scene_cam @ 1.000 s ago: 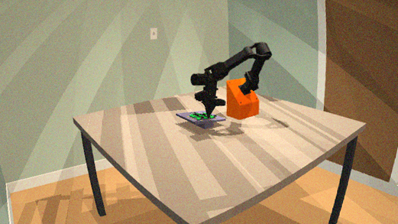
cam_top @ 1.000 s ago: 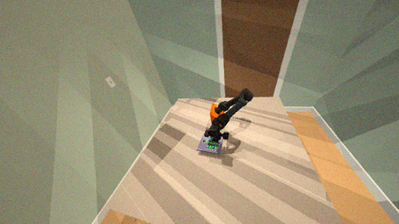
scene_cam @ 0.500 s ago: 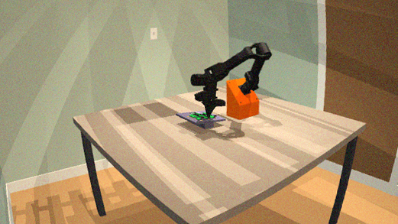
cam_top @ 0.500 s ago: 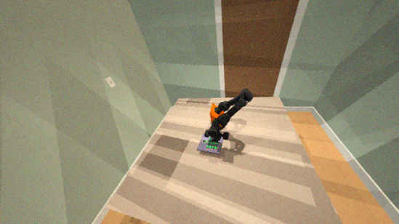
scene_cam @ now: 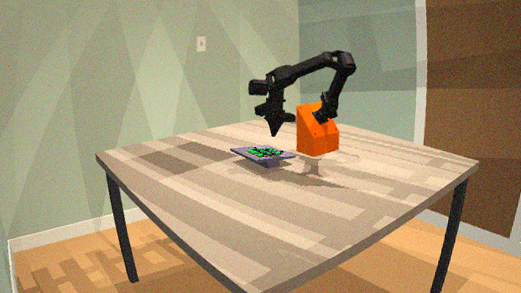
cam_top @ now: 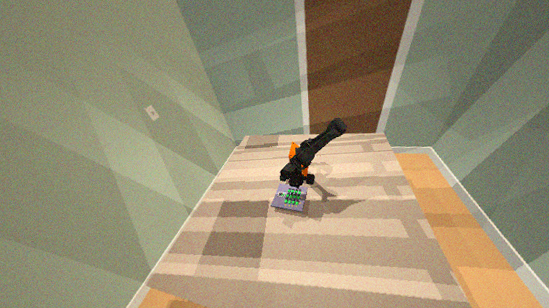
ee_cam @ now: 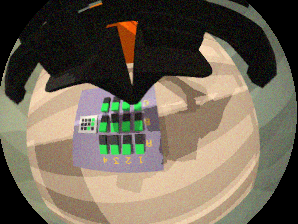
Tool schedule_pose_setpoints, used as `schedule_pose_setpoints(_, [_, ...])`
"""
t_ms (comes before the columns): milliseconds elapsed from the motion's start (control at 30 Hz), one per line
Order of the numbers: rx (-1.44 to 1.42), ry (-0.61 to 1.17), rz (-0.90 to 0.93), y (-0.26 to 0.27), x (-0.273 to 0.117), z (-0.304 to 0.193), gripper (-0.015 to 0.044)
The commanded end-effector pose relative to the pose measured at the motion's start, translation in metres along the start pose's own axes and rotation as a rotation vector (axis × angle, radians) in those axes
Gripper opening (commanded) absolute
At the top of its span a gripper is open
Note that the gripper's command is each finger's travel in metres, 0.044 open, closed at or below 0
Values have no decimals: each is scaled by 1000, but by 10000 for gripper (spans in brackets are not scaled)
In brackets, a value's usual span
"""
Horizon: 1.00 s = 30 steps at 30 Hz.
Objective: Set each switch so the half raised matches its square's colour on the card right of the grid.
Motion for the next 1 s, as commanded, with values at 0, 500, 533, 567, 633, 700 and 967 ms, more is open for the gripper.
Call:
schedule_pose_setpoints(0, [-3,5,-5,-7,-2,10,0])
schedule_pose_setpoints(500, [-4,30,-8,-16,42,24,0])
schedule_pose_setpoints(533, [-4,30,-8,-16,43,24,0])
schedule_pose_setpoints(567, [-4,30,-8,-16,43,24,0])
schedule_pose_setpoints(633, [-4,30,-8,-16,45,24,0])
schedule_pose_setpoints(700, [-4,30,-8,-16,47,24,0])
schedule_pose_setpoints(967, [-4,30,-8,-16,57,24,0])
Point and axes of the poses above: the point midway between the two fingers, 35 mm back from their tips, its own x axis out along the fingers, its own y axis across the jaws, z = x × y, the point moved 7 cm from there along -x, back along the fingers, and after that the axes turned 12 degrees about x, right-handed, at the moved point
